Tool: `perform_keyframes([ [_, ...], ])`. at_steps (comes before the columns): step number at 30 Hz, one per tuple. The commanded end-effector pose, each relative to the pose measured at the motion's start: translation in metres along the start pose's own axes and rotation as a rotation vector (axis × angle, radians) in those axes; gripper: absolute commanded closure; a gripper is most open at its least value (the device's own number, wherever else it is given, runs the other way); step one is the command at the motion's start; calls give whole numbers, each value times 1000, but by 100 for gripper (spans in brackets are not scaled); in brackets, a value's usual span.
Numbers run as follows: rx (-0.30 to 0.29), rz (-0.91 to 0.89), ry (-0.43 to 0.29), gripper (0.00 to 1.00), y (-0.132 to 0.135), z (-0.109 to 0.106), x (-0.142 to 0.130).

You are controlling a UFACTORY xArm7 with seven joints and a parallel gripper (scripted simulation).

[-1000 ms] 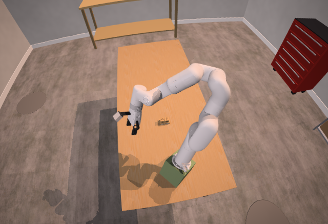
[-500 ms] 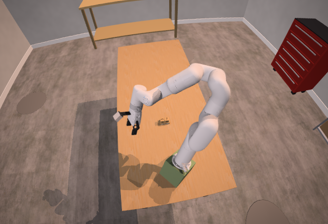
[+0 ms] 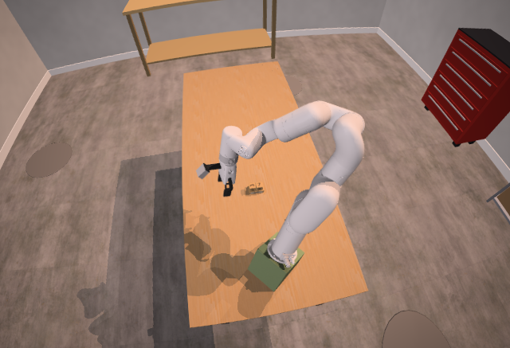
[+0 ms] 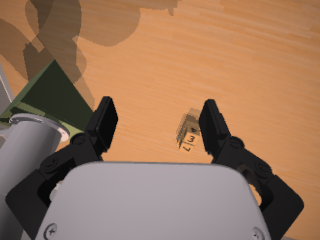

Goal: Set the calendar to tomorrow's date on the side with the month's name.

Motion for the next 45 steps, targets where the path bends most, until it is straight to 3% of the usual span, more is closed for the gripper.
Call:
perform_keyframes([
  [1, -54, 28, -28, 0, 14, -3, -17],
  [3, -139, 89, -88, 0, 39, -3, -54],
  [6, -139, 89, -88, 0, 39, -3, -54],
  [7, -177, 116, -115, 0, 49, -4, -72],
  [9, -177, 116, -115, 0, 49, -4, -72],
  [10, -211, 140, -140, 0, 57, -4, -87],
  [20, -284, 192, -196, 0, 72, -6, -121],
  [45, -288, 190, -200, 0, 72, -6, -123],
])
Point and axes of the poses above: the point where the finger pads meet when closed, its own z axis out along the fingers, its own y axis across the jaws, x = y × z, the point moved 9 cm from there along -z, back along the fingers, and after that the axes turned 15 degrees about z, right-handed, at the moved point
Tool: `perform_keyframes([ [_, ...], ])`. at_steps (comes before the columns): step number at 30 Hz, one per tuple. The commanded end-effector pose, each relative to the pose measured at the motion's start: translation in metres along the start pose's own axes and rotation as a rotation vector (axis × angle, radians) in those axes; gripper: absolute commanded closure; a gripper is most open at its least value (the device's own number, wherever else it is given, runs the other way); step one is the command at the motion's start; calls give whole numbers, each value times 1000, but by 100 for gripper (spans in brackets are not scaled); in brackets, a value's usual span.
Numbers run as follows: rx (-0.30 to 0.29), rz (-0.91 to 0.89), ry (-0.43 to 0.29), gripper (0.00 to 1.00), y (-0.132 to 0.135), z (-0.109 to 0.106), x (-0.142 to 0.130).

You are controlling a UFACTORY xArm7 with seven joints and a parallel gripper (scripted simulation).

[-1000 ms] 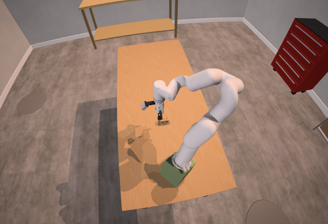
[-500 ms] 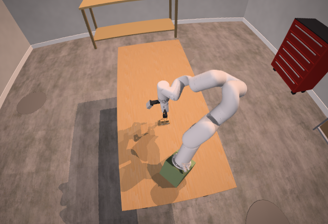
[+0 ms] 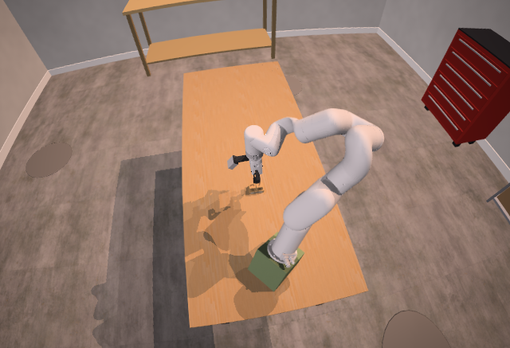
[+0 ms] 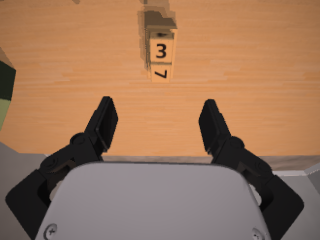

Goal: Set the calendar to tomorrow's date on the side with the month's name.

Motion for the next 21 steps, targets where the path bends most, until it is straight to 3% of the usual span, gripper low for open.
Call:
perform_keyframes([
  [1, -2, -10, 3, 0, 0, -1, 1],
  [8, -2, -104, 3, 0, -2, 0, 4],
  [21, 0, -592, 6, 0, -13, 4, 20],
])
Point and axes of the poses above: the point where the finger pads meet when closed, its own z axis out along the fingers, its own y axis across the jaws, x = y × z, the point moved 9 cm from there along -z, back along the fingers, and after that the axes turned 15 degrees about z, right-handed, at the moved point
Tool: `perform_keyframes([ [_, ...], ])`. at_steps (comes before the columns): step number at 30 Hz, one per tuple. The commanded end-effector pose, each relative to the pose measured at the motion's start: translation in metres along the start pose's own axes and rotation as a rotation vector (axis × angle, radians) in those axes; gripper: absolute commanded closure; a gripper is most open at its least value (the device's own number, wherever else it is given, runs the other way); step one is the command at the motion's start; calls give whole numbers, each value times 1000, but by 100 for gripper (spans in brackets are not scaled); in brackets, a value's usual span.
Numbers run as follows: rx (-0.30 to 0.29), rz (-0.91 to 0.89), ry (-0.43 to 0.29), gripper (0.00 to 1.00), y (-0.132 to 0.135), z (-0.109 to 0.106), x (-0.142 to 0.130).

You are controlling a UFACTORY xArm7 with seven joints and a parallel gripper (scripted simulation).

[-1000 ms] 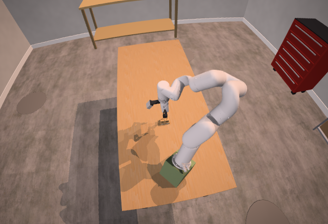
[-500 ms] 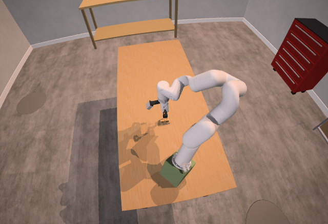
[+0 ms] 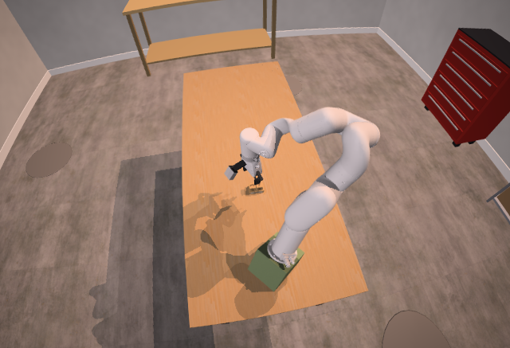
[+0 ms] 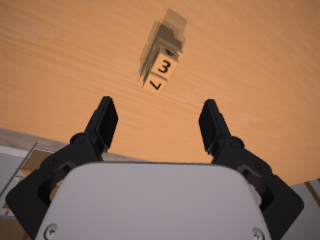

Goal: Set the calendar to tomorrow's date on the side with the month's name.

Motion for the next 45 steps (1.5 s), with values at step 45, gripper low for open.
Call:
perform_keyframes([
  [45, -2, -1579, 10, 0, -16, 11, 61],
])
Point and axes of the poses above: the point where the finger pads meet when closed, its own z axis out along the fingers, its own y axis across the jaws, x = y × z, the point moved 9 cm from there along -z, back along the fingers, and after that the axes turned 15 degrees about z, right-handed, at the moved point
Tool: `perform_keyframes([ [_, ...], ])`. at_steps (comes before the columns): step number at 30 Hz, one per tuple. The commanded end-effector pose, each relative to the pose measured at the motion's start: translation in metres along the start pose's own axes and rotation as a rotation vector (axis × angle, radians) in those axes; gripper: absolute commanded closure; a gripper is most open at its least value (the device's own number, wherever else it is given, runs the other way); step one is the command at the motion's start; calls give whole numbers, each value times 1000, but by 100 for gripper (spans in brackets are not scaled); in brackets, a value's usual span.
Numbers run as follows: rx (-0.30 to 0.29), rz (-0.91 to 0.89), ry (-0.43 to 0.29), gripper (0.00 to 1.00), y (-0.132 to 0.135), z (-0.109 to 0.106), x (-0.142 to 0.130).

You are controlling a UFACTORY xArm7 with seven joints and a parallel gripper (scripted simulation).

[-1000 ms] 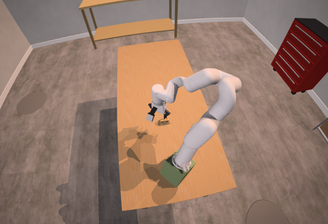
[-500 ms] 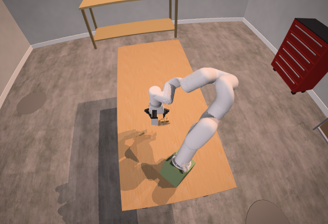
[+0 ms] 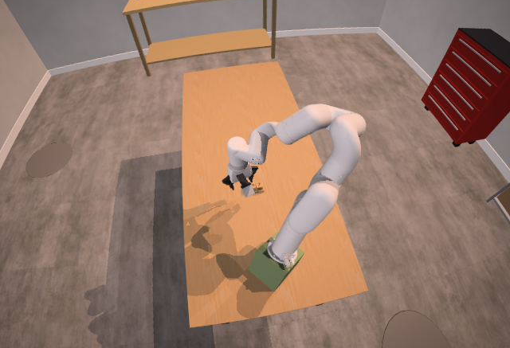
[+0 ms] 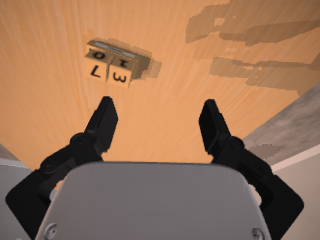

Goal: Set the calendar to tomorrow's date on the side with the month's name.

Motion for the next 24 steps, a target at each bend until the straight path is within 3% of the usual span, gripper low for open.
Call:
perform_keyframes([
  [1, -5, -156, 7, 0, 6, 0, 1],
  [18, -3, -689, 4, 0, 24, 5, 12],
  [24, -2, -764, 4, 0, 26, 5, 14],
])
Point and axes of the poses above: the point where the finger pads meet when closed, its own z axis out along the fingers, its own y axis across the jaws, x = y × z, the point moved 9 cm from there along -z, back along the fingers, and after that the axes turned 15 degrees about z, right-handed, at the moved point
